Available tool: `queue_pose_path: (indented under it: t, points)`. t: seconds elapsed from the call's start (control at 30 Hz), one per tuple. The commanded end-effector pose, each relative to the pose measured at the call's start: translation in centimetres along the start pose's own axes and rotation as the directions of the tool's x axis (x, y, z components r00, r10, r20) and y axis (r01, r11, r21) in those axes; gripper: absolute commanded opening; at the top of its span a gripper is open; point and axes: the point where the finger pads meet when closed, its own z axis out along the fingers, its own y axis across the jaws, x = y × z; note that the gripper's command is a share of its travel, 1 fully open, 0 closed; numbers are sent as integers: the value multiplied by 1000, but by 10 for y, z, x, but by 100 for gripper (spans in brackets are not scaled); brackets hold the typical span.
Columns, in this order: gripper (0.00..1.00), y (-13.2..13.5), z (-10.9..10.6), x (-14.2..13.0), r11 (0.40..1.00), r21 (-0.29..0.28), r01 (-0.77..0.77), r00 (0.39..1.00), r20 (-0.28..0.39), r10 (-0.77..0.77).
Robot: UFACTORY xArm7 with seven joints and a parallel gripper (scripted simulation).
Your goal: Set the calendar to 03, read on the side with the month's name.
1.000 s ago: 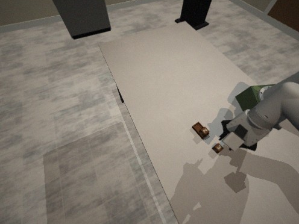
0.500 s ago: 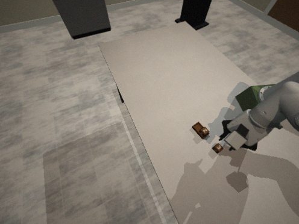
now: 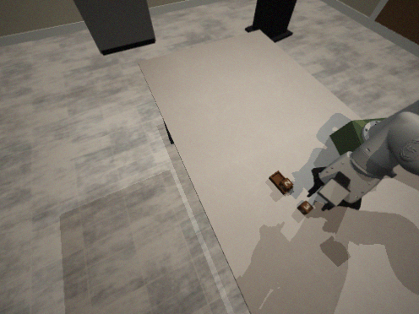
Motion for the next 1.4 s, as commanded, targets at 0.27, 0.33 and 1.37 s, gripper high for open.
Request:
queue_pose_path:
  t: [0.27,0.33,1.37]
  points:
    - [47,0,0,0,1000,-12,2,998,-64,-3]
    - [47,0,0,0,1000,-12,2,998,-64,-3]
    - [47,0,2,-6,1000,-18,2,923,-385,-9]
